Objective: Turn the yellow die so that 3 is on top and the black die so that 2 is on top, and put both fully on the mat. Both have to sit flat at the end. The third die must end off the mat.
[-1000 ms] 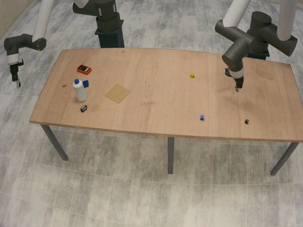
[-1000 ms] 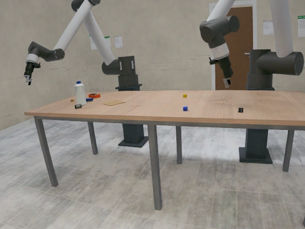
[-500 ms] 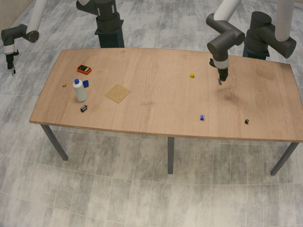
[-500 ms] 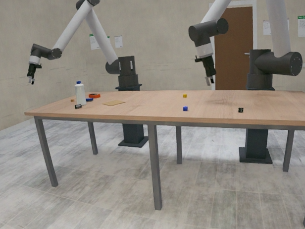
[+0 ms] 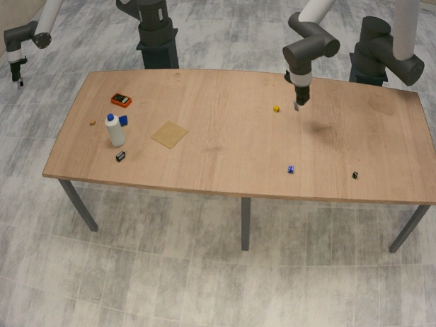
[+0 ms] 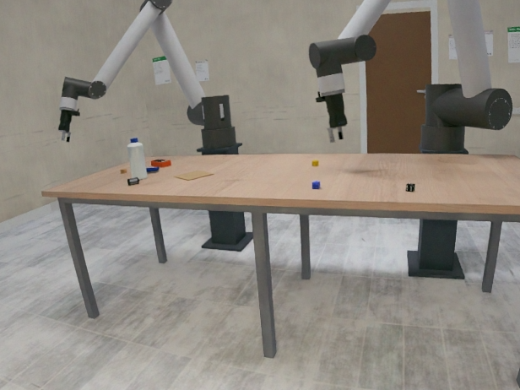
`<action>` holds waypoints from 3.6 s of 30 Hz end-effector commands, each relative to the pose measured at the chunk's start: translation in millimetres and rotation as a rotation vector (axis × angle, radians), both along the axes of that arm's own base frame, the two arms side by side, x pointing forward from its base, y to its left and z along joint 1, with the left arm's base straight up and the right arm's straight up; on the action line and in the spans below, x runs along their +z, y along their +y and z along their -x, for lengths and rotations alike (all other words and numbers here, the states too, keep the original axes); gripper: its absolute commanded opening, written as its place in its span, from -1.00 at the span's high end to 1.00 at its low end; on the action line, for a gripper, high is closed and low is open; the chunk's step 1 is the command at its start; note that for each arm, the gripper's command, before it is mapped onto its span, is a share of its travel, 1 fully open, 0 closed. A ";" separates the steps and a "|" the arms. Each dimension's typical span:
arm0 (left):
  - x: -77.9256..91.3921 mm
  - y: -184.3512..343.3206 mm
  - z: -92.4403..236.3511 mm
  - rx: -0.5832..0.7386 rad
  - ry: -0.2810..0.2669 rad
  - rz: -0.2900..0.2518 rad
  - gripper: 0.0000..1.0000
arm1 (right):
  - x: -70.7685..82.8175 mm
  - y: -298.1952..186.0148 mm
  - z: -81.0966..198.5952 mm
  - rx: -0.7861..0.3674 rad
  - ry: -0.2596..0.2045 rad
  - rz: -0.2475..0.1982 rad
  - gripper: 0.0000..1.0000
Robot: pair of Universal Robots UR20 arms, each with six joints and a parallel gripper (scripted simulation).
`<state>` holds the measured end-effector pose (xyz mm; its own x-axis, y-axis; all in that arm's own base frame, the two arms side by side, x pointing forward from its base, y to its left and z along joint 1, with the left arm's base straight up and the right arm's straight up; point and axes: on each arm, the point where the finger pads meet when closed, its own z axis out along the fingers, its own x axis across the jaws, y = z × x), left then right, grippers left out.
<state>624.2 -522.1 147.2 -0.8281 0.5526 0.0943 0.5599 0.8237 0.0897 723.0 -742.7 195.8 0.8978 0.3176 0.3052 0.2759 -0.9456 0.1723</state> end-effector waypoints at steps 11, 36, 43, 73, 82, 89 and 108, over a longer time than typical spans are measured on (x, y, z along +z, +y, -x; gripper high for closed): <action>8.3 -75.9 54.3 -0.114 -0.014 0.086 -1.00 | -14.5 -90.7 235.5 -0.107 0.137 -0.010 -1.00; 13.3 -110.3 85.2 -0.173 -0.017 0.129 -1.00 | -32.7 -89.0 628.6 -0.248 0.332 -0.110 -1.00; 13.3 -110.4 85.2 -0.173 -0.017 0.129 -1.00 | -33.8 -81.1 677.4 -0.254 0.340 -0.117 -1.00; -86.3 -111.1 84.5 -0.173 -0.017 0.130 -1.00 | -33.8 -81.0 677.7 -0.254 0.340 -0.117 -1.00; -92.7 -111.2 84.5 -0.173 -0.017 0.130 -1.00 | -33.8 -81.0 677.7 -0.254 0.340 -0.117 -1.00; -92.7 -111.2 84.5 -0.173 -0.017 0.130 -1.00 | -33.8 -81.0 677.7 -0.254 0.340 -0.117 -1.00; -92.7 -111.2 84.5 -0.173 -0.017 0.130 -1.00 | -33.8 -81.0 677.7 -0.254 0.340 -0.117 -1.00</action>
<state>539.4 -632.8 53.9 -0.7207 0.6933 0.0011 0.6933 0.7207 0.0002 45.1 -823.1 161.2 0.9985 0.0549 -0.0002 0.0549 -0.9985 -0.0014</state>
